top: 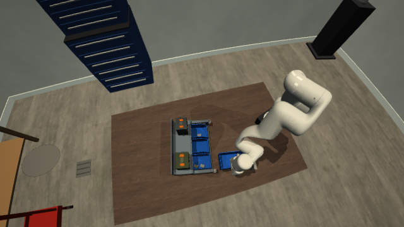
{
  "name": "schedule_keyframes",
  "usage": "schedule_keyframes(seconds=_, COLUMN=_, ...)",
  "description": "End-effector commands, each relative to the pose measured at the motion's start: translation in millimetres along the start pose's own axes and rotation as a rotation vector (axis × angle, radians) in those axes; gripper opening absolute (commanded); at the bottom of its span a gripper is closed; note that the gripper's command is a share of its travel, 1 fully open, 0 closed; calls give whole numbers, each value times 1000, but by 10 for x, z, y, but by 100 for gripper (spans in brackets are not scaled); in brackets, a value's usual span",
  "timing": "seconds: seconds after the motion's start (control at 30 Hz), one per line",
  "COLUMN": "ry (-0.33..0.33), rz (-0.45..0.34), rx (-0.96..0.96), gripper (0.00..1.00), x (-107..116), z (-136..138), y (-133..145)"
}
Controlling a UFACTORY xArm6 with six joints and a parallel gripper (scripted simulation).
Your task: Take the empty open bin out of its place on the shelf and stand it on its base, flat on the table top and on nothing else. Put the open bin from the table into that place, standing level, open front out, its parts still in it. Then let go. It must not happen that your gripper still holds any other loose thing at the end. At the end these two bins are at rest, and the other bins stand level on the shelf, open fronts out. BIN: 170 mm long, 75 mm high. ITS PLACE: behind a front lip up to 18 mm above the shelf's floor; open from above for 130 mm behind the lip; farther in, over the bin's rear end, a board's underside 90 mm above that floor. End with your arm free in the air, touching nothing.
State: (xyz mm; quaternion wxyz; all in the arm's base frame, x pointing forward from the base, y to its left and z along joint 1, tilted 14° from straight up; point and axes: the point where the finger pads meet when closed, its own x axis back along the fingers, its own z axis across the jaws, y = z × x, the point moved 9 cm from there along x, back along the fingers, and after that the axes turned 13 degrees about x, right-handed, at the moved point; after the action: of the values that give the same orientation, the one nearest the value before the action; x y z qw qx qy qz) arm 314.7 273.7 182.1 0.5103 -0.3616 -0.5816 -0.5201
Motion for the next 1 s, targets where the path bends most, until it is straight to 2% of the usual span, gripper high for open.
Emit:
schedule_keyframes(seconds=0.0, ry=-4, rz=-3, rx=-14, gripper=0, x=6, z=25, y=28)
schedule_keyframes(seconds=0.57, ry=-4, rz=-3, rx=-14, gripper=0, x=-15, z=25, y=29)
schedule_keyframes(seconds=0.97, ry=-4, rz=-3, rx=-14, gripper=0, x=-255, z=24, y=30)
